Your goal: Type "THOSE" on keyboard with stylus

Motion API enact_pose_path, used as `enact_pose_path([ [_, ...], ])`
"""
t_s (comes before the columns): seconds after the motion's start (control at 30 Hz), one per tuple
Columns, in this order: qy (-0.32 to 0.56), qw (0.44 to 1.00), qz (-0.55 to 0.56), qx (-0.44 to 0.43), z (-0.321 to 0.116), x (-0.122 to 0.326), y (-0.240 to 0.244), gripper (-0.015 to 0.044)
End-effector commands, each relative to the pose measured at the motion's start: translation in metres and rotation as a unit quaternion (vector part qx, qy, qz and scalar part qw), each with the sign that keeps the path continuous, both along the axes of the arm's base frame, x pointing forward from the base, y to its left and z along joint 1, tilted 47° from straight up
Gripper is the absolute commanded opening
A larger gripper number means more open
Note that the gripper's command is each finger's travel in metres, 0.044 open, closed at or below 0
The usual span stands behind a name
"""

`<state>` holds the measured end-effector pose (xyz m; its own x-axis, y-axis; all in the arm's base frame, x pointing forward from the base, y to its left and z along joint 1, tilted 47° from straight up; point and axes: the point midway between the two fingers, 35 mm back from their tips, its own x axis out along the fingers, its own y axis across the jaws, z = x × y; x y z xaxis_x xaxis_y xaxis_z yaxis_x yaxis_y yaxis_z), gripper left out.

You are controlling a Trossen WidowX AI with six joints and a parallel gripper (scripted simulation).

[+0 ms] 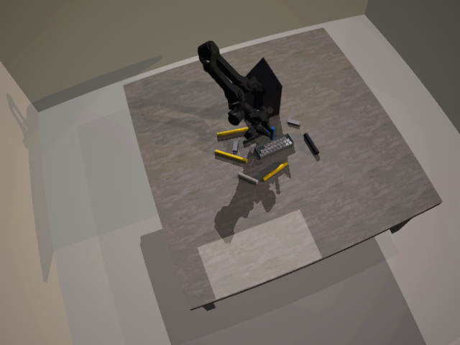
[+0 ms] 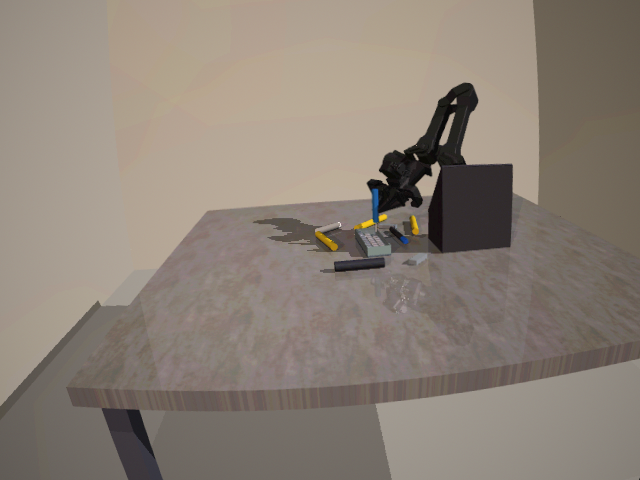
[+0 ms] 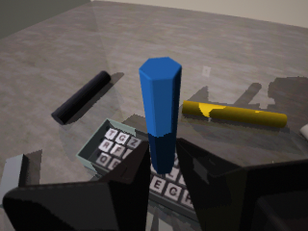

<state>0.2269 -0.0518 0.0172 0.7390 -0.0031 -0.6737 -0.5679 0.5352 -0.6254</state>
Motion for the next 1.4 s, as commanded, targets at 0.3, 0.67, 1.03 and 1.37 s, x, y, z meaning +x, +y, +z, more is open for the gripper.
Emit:
enact_pose_path([
  [0.3, 0.004, 1.000, 0.004, 0.003, -0.0054, -0.0029, 0.0004, 0.0000],
  [0.67, 0.004, 1.000, 0.004, 0.003, -0.0054, -0.0029, 0.0004, 0.0000],
  [1.03, 0.006, 1.000, 0.004, 0.003, -0.0082, -0.0009, 0.0015, 0.0081],
  [1.37, 0.006, 1.000, 0.004, 0.003, -0.0082, -0.0009, 0.0015, 0.0081],
])
